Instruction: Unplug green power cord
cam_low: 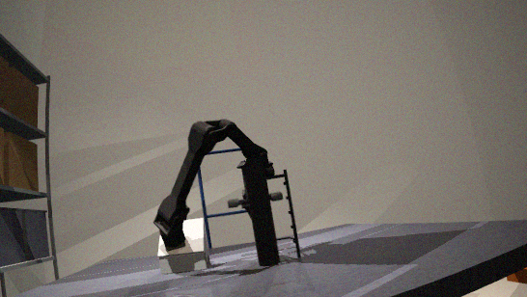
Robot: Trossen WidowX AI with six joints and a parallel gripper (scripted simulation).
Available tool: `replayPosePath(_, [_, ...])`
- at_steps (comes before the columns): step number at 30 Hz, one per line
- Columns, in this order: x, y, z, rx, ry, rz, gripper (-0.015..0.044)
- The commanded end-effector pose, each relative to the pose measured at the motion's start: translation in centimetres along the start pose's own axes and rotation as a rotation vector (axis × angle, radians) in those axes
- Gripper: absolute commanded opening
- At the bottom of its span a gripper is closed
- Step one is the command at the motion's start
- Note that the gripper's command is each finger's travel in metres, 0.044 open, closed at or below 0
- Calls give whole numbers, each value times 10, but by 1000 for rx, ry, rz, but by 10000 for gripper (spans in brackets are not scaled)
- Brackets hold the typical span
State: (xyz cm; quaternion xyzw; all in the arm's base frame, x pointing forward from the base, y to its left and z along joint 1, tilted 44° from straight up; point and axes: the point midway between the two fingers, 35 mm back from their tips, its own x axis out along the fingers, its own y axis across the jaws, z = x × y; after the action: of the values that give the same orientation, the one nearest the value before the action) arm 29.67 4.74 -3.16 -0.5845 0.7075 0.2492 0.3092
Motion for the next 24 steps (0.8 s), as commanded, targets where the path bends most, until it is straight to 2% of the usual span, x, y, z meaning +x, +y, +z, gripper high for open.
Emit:
replayPosePath(1, [0, 0, 0, 0, 0, 0, 160])
replayPosePath(7, [0, 0, 0, 0, 0, 0, 160])
replayPosePath(18, [-1, 0, 2, 0, 0, 0, 440])
replayPosePath(24, [-11, -1, 51, 2, -6, 2, 440])
